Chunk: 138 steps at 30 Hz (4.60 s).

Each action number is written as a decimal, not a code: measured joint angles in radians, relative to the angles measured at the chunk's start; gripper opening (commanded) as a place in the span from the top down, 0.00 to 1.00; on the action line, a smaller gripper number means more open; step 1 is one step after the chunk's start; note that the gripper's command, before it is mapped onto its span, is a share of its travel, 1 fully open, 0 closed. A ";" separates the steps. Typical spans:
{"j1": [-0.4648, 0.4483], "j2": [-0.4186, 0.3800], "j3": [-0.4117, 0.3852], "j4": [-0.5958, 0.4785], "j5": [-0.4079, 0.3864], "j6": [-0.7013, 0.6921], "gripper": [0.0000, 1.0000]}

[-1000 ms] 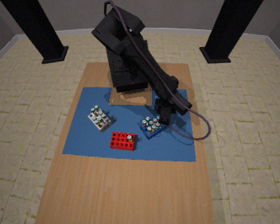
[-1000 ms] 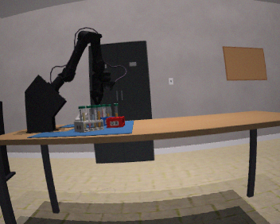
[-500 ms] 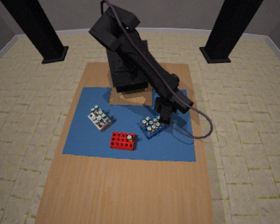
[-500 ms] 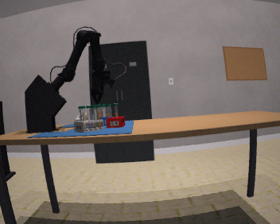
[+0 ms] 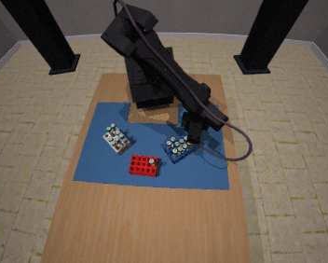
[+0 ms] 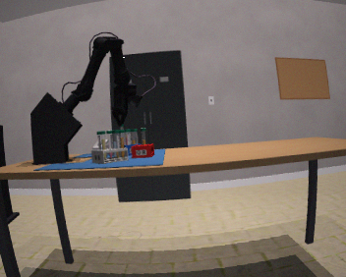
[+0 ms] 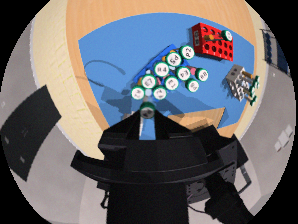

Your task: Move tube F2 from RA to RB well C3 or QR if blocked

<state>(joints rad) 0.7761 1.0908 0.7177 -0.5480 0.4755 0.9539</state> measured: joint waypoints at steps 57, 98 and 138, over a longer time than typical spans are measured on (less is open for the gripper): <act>0.138 -0.166 -0.037 -0.205 0.077 0.127 1.00; 0.004 -0.441 -0.186 -0.262 0.034 0.043 1.00; -1.147 -0.403 -0.099 -0.228 -0.712 -0.819 1.00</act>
<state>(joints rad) -0.3710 0.6880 0.6186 -0.7757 -0.2363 0.1349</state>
